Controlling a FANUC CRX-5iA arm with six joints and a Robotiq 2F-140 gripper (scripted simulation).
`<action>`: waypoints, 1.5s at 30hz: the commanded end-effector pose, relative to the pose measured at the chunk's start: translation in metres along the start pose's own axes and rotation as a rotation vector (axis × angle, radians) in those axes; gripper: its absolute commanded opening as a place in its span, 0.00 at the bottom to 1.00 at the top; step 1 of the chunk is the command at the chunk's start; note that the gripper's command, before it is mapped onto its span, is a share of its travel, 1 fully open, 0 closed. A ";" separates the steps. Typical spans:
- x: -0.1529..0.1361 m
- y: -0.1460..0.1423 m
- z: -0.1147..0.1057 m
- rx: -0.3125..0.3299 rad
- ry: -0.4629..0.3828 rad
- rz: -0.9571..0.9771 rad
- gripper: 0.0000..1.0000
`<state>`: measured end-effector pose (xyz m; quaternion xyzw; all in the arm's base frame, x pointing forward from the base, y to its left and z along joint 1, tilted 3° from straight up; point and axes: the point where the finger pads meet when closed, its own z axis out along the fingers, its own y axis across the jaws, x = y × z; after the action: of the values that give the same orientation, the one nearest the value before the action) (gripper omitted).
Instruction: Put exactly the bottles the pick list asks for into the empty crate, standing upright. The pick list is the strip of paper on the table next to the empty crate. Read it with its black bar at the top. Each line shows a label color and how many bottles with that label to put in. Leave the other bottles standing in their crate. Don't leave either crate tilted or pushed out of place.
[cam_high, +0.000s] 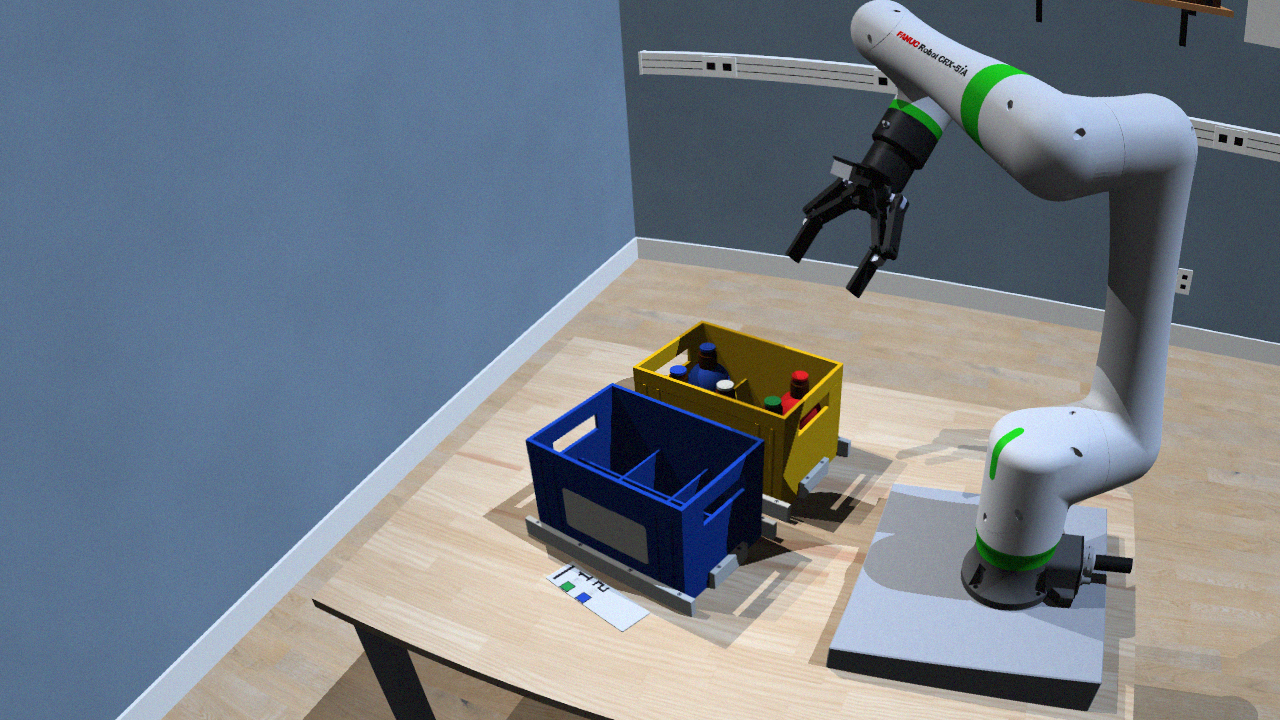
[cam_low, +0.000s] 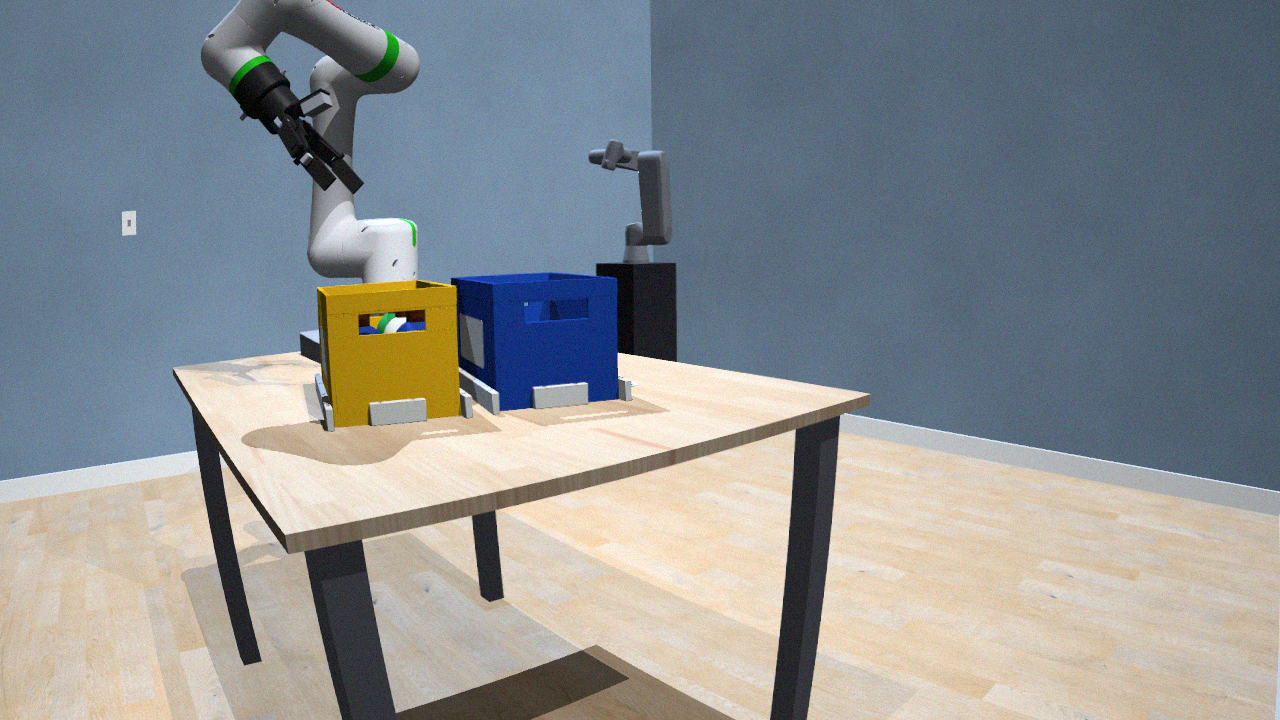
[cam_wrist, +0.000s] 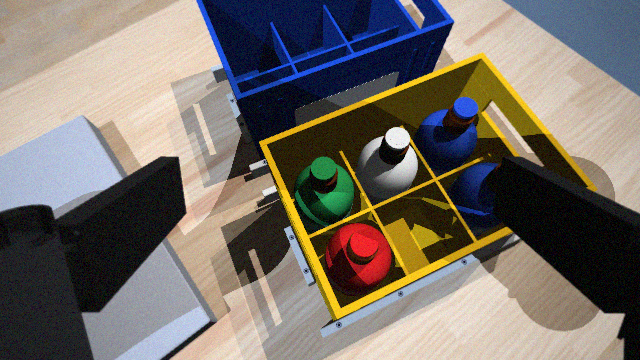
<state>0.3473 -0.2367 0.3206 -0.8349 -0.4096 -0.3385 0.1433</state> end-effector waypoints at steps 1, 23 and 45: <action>0.000 0.000 -0.001 -0.001 -0.001 -0.001 1.00; 0.021 0.000 -0.023 -0.001 -0.001 -0.001 0.44; 0.057 -0.009 0.024 0.137 -0.047 -0.535 0.44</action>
<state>0.3726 -0.1902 0.3416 -0.7232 -0.6024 -0.3210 0.1054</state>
